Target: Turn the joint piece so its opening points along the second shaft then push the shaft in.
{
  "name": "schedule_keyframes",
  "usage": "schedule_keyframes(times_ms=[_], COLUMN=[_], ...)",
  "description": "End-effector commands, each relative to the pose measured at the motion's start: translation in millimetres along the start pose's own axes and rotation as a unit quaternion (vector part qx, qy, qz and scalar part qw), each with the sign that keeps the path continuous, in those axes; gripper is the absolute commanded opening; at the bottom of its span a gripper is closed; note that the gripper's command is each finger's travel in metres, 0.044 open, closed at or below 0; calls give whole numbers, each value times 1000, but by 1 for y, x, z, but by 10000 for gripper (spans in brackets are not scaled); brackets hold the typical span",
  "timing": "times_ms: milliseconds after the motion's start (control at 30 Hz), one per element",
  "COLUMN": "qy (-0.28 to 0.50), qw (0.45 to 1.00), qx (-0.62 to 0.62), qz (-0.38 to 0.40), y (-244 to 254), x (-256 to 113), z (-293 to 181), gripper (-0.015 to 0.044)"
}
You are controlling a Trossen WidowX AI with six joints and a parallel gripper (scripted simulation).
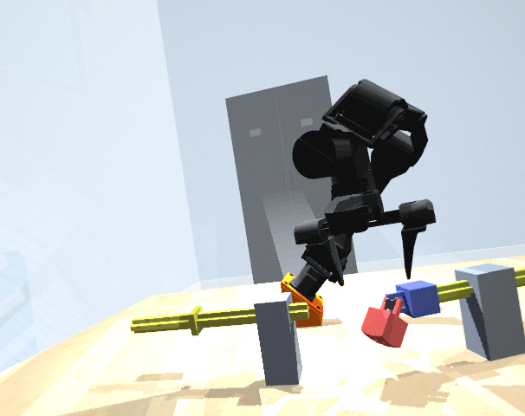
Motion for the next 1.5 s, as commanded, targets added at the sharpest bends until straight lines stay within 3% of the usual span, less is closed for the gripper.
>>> schedule_keyframes(times_ms=[0, 500, 733, 1000, 1467], qy=[22, 91, 92, 100, 100], qw=[998, 951, 950, 947, 947], qx=[66, 296, 299, 304, 305], qz=[8, 15, 15, 13, 13], y=[-2, -9, -9, -11, -10], x=[11, 46, 47, 84, 100], z=[3, 13, 13, 16, 14], gripper=[440, 440, 440, 440, 440])
Point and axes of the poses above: the point midway between the two fingers, 35 mm back from their tips, its own x axis out along the fingers, its own y axis across the jaws, z = x × y, the point moved 5 cm from there along -x, back along the fingers, and after that the axes turned 6 degrees about x, right-handed, at the moved point
